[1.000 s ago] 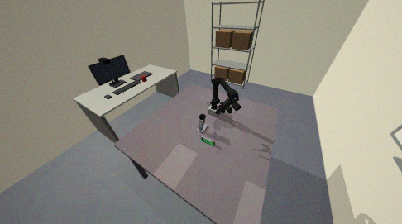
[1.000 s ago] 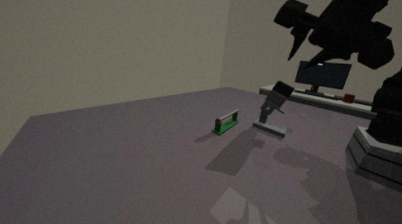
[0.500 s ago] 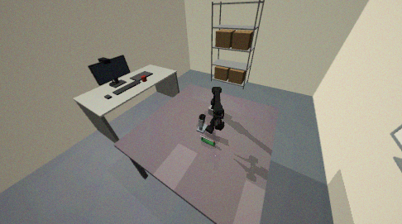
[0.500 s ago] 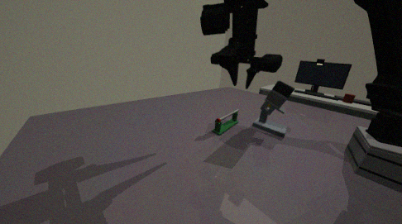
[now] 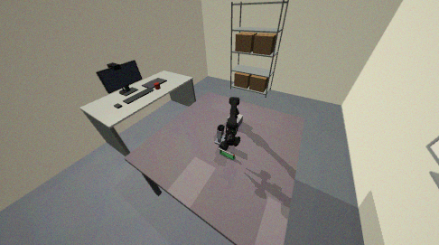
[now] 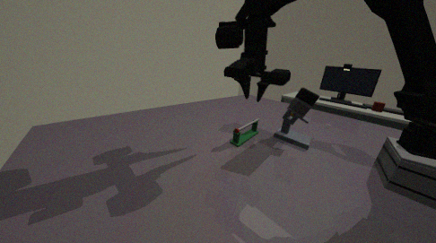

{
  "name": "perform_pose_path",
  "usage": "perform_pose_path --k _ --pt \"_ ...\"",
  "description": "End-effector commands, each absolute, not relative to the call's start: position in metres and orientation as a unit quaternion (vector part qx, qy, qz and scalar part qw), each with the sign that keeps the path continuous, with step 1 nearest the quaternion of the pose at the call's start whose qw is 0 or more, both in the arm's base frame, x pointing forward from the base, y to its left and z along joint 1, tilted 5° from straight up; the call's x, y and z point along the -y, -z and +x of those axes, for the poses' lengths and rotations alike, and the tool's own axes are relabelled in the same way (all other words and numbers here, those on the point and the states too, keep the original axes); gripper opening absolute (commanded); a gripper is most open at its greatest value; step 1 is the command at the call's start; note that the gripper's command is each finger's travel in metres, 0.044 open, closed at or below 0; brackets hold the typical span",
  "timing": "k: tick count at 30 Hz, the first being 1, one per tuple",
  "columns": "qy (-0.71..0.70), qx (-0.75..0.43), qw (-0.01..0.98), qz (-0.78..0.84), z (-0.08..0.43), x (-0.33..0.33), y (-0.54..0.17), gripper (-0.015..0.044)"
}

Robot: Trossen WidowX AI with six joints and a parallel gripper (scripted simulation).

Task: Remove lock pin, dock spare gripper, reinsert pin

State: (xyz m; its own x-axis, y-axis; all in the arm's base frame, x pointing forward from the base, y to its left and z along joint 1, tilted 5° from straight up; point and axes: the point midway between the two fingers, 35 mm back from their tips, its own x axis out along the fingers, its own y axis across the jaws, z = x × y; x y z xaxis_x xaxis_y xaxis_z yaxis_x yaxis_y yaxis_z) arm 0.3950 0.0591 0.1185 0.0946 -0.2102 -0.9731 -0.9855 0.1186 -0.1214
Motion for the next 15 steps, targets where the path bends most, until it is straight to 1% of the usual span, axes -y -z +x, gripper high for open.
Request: perform_pose_path --k 1,5,15 --pt "-0.391 -0.556 0.498 -0.539 0.397 -0.061 -0.089 0.0180" --pt "-0.391 -0.556 0.498 -0.539 0.402 -0.061 -0.057 0.0180" --pt "-0.391 -0.556 0.498 -0.539 0.404 -0.062 -0.045 0.0180"
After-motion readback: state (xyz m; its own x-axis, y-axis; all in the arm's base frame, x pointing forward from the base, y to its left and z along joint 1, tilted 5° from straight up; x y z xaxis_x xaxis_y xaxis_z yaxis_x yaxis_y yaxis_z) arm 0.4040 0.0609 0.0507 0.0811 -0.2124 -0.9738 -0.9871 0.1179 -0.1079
